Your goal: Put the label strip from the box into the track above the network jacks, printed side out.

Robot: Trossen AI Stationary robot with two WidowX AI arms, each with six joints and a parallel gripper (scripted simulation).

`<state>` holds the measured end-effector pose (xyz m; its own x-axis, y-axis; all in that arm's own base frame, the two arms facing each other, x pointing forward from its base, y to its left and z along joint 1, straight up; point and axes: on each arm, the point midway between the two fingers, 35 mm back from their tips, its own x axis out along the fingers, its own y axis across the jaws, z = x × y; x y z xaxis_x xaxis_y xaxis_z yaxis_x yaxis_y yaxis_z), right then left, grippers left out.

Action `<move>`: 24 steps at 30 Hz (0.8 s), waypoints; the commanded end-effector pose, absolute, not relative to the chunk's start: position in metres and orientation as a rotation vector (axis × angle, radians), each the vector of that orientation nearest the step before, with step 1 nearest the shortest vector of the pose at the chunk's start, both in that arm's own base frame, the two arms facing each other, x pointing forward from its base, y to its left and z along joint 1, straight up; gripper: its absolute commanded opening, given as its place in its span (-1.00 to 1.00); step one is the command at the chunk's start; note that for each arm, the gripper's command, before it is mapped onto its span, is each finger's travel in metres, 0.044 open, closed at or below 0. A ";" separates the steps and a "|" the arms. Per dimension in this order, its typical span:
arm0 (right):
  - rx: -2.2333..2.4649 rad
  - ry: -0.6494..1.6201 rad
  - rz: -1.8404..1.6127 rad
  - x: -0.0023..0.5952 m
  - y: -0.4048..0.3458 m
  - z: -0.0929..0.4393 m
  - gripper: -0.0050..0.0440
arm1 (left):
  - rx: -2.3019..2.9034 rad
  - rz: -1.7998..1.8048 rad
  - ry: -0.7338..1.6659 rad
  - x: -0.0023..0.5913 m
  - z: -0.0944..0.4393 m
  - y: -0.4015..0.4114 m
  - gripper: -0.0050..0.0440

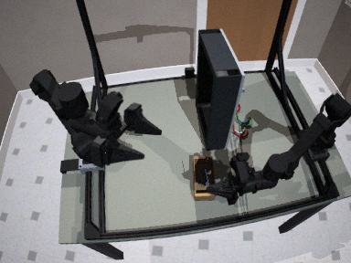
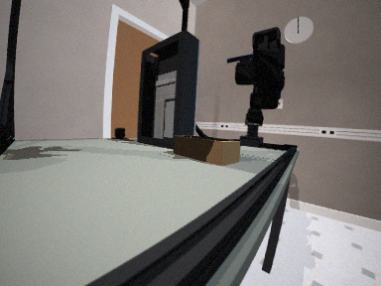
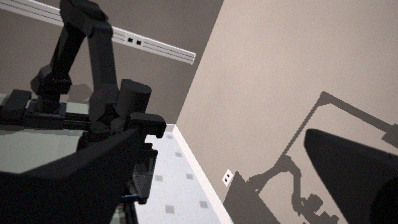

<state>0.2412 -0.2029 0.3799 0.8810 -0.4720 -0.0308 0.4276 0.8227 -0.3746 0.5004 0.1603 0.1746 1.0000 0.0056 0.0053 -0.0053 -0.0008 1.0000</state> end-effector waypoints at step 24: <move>-0.002 -0.001 0.000 0.157 -0.040 0.382 1.00 | 1.584 0.027 -0.020 0.501 0.187 0.161 -1.00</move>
